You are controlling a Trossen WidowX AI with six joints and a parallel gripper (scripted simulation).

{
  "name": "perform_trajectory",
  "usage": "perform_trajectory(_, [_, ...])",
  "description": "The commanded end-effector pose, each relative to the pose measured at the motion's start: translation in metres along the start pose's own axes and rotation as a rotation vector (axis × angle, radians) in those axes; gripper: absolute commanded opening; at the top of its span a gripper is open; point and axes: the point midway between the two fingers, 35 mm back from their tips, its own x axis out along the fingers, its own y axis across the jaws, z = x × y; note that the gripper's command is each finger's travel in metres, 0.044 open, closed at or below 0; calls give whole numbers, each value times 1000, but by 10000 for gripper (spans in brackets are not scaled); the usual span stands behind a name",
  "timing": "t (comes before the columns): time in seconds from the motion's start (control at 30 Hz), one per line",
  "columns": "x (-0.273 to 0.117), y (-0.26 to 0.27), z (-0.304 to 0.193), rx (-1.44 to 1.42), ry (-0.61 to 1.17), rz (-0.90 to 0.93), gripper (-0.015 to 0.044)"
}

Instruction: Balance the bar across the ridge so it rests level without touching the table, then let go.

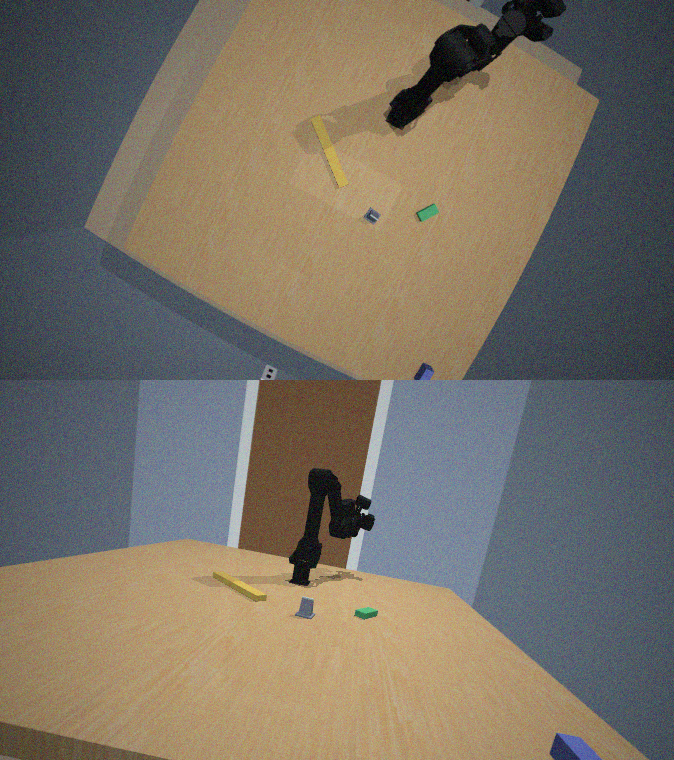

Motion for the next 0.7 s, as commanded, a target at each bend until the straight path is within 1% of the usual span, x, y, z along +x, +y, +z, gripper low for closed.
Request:
perform_trajectory(0.0, [0,0,1,-2,-2,0,374])
perform_trajectory(0.07, [0,1,5,-15,-14,-1,321])
perform_trajectory(0.1, [-1,2,9,-27,-25,-2,315])
perform_trajectory(0.3, [-5,9,46,-138,-131,-14,315])
perform_trajectory(0.67, [-23,28,103,-228,-298,-25,315])
